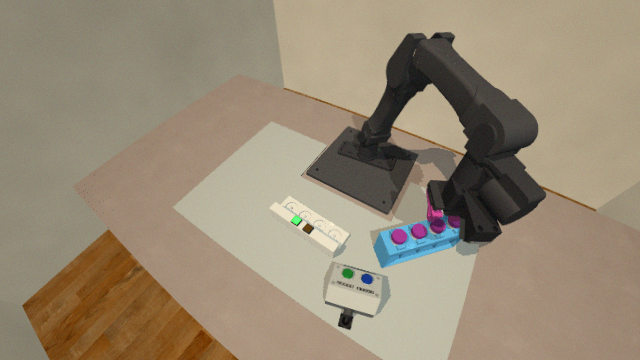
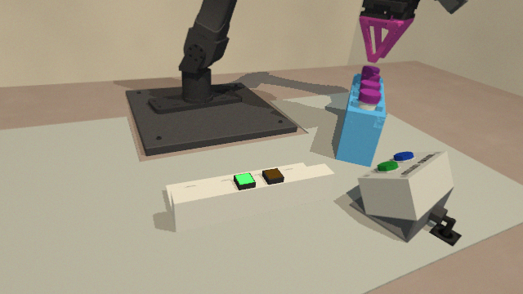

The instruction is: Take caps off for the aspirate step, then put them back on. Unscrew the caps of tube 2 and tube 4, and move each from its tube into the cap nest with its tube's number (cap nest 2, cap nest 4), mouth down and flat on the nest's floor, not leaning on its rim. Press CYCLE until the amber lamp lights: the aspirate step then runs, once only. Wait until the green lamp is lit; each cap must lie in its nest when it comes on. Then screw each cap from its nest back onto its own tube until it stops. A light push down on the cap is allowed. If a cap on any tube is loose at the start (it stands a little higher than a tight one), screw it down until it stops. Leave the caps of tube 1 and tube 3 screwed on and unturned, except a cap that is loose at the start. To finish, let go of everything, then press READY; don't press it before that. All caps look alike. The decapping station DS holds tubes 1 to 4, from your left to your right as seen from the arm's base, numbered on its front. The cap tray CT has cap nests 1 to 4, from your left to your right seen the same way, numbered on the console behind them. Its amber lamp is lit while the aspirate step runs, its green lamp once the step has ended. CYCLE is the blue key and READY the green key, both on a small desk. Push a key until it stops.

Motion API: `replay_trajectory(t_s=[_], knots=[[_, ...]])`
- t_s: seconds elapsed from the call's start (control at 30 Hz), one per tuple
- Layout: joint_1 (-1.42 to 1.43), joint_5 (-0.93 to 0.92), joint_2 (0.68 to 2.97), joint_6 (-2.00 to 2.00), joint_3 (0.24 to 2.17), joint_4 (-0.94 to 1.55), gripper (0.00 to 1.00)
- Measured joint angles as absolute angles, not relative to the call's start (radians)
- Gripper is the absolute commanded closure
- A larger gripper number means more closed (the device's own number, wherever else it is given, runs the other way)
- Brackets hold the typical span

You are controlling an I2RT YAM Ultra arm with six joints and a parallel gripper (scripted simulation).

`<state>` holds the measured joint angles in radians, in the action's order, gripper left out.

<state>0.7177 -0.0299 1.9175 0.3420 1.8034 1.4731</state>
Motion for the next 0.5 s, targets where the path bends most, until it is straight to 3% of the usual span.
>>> replay_trajectory(t_s=[0.5], knots=[[0.912, -0.034, 1.951, -0.18, 1.851, 1.487, 0.51]])
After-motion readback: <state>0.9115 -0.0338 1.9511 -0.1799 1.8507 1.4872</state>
